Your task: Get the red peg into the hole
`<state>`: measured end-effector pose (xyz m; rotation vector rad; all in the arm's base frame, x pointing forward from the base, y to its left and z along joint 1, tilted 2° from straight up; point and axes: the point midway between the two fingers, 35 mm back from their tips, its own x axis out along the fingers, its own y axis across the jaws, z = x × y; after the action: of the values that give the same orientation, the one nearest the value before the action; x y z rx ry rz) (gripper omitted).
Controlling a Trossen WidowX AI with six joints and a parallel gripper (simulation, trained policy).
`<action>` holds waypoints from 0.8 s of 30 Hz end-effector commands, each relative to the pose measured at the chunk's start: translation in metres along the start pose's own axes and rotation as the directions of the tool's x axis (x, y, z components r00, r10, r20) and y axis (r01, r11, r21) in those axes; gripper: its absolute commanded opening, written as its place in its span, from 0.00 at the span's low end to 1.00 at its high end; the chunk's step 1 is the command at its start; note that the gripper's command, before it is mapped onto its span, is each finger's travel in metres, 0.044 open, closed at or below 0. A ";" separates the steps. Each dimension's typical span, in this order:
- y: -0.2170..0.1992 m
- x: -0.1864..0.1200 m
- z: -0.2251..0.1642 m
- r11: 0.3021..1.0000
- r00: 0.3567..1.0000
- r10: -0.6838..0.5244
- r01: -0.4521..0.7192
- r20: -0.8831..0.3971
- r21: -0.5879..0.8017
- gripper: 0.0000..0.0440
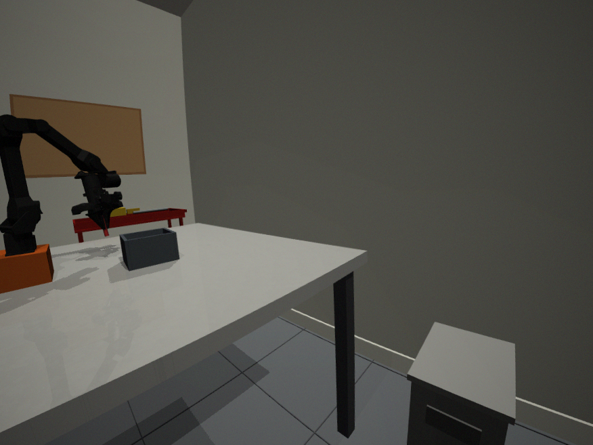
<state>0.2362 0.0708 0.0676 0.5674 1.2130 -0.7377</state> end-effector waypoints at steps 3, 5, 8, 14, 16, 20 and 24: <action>0.007 -0.016 0.026 1.000 0.999 0.022 -0.022 0.038 -0.007 0.00; 0.008 -0.019 0.035 1.000 0.999 0.024 -0.024 0.047 -0.005 0.00; 0.007 -0.020 0.048 1.000 0.998 0.023 -0.023 0.054 0.006 0.00; 0.004 -0.018 0.073 0.999 0.998 0.018 -0.020 0.059 0.041 0.00; 0.002 -0.017 0.081 0.998 0.998 0.018 -0.021 0.060 0.054 0.00; -0.001 -0.013 0.097 0.997 0.998 0.016 -0.021 0.063 0.079 0.00; -0.004 -0.008 0.112 0.994 0.998 0.015 -0.022 0.067 0.106 0.00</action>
<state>0.2943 -0.0044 0.1048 0.6224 1.1184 -0.7982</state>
